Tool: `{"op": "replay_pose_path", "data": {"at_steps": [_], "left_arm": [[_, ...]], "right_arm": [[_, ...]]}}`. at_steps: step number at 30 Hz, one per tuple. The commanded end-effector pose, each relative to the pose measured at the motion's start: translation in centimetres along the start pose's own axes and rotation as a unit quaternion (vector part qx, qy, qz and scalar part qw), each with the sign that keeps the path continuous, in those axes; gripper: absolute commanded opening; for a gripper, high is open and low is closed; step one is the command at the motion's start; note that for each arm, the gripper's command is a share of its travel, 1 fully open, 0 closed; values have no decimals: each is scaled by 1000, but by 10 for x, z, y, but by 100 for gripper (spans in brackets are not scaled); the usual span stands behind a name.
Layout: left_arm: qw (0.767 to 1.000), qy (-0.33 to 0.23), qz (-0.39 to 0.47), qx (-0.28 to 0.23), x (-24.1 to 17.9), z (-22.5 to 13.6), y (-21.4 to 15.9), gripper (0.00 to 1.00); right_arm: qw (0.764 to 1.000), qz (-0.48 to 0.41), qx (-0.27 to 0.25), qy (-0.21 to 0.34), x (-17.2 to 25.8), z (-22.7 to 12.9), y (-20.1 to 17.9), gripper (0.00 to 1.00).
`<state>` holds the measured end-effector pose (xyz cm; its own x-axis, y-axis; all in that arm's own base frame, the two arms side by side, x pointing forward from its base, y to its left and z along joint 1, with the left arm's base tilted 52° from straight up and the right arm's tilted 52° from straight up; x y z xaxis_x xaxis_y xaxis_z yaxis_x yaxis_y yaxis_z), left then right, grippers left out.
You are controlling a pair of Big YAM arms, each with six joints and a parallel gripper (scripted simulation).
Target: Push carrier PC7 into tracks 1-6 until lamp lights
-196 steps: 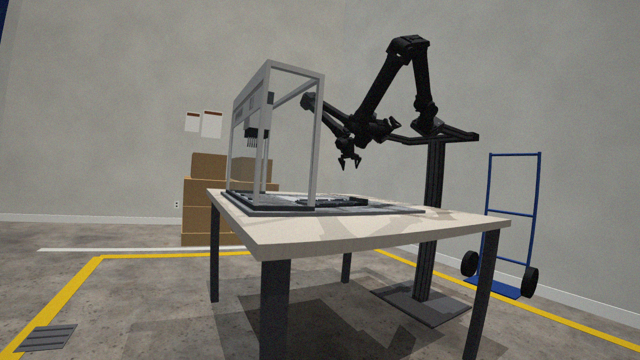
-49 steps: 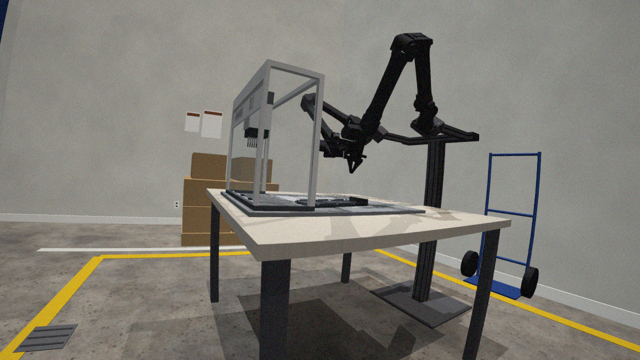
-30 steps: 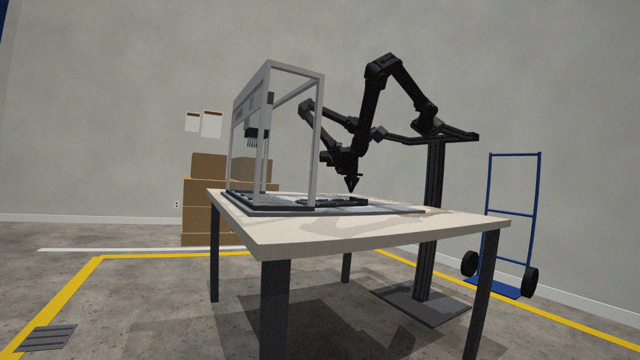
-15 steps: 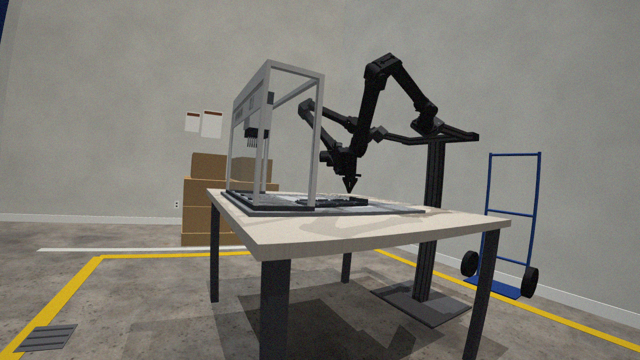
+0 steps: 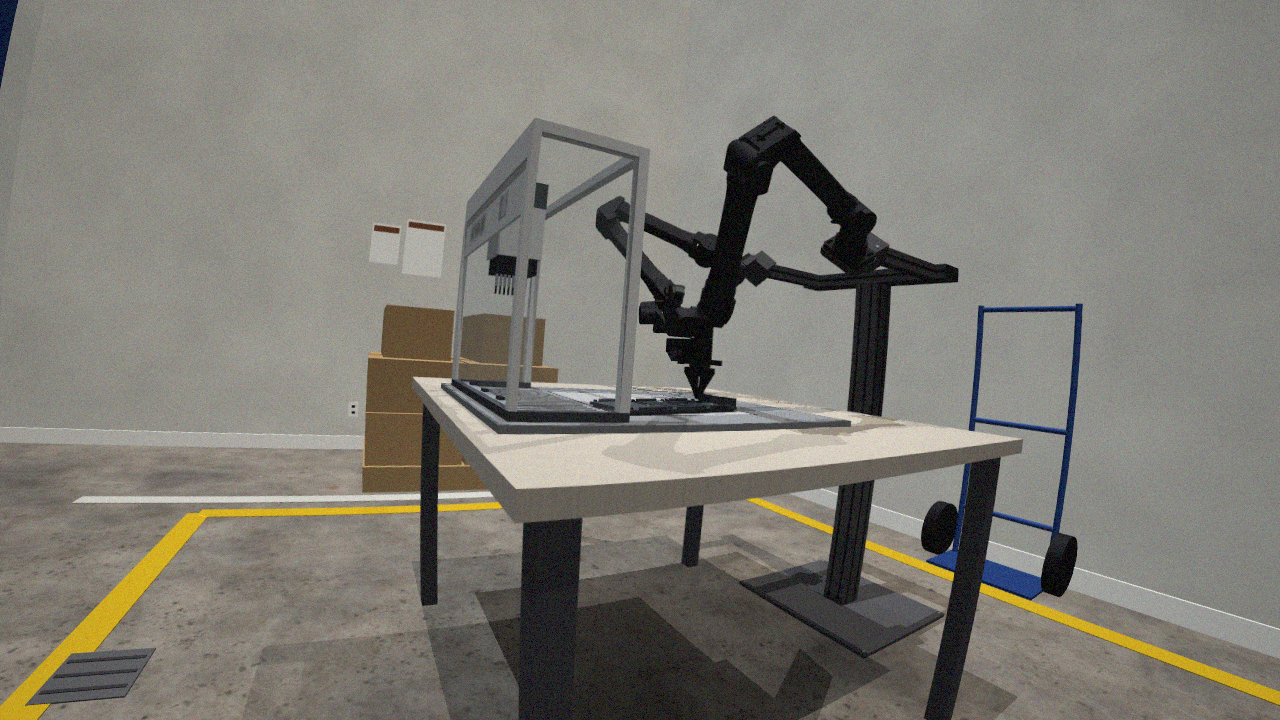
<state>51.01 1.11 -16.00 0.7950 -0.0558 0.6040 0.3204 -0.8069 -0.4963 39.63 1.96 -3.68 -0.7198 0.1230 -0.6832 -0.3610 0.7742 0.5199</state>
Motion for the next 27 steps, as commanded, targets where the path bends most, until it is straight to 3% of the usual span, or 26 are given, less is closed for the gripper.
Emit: {"op": "replay_pose_path", "data": {"at_steps": [1,27], "left_arm": [[1000,9,3,-1,4,0,-4,0],[1000,10,-3,2,12,-2,-49,0]], "right_arm": [[1000,-3,-5,9,13,-5,11,100],[1000,-3,-5,9,13,-5,11,100]]}}
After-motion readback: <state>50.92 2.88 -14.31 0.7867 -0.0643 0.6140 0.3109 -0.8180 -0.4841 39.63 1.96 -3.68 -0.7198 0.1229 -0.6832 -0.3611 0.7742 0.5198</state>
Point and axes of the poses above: on each arm, the point where the finger pads meet when closed, its own z axis out along the fingers, its own x axis across the jaws, y = z × x, the point moved 3 cm from there along -z, back along the fingers, and after that the axes turned 1 degree about z, right-handed, at the moved point
